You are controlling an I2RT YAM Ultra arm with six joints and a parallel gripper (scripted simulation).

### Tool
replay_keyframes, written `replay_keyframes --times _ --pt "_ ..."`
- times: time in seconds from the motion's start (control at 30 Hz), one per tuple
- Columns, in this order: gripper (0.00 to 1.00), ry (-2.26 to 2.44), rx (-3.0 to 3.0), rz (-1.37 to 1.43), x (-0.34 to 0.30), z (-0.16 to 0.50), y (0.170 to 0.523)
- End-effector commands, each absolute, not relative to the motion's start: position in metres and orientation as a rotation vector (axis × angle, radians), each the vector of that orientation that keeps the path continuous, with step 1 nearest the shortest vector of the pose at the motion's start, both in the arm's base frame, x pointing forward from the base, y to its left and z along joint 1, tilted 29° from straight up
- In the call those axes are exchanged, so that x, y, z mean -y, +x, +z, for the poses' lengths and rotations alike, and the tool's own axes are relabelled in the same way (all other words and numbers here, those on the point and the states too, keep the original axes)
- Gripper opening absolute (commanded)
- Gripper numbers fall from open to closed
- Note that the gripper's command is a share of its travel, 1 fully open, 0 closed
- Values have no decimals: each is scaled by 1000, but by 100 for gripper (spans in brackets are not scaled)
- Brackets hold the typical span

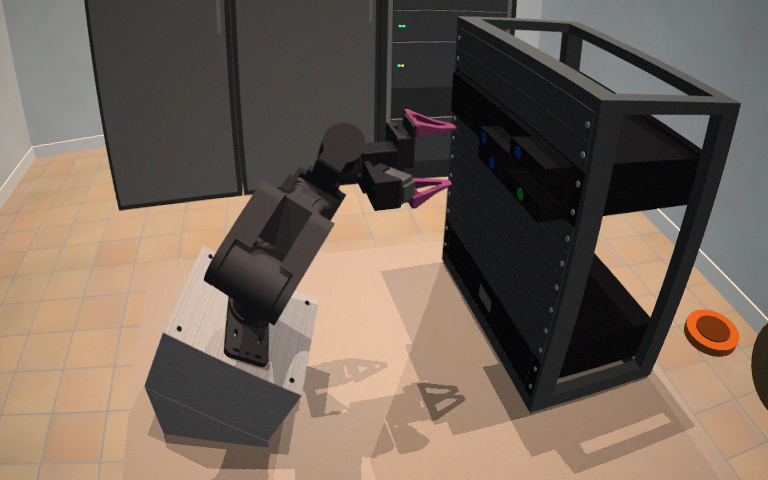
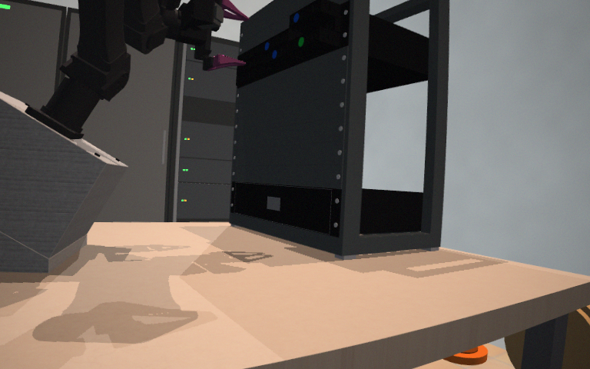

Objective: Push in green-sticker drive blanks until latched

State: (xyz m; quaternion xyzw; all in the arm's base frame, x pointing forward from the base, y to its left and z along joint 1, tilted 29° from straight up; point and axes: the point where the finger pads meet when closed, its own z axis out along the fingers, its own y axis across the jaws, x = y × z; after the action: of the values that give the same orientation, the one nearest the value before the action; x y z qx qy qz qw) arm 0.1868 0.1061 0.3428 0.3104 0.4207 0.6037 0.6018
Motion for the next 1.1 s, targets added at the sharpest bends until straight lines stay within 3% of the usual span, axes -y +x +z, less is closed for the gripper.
replay_keyframes --times 0.0,1.07 --pt "100 704 -975 1398 -105 344 185" --pt "100 718 -942 1413 -69 365 188"
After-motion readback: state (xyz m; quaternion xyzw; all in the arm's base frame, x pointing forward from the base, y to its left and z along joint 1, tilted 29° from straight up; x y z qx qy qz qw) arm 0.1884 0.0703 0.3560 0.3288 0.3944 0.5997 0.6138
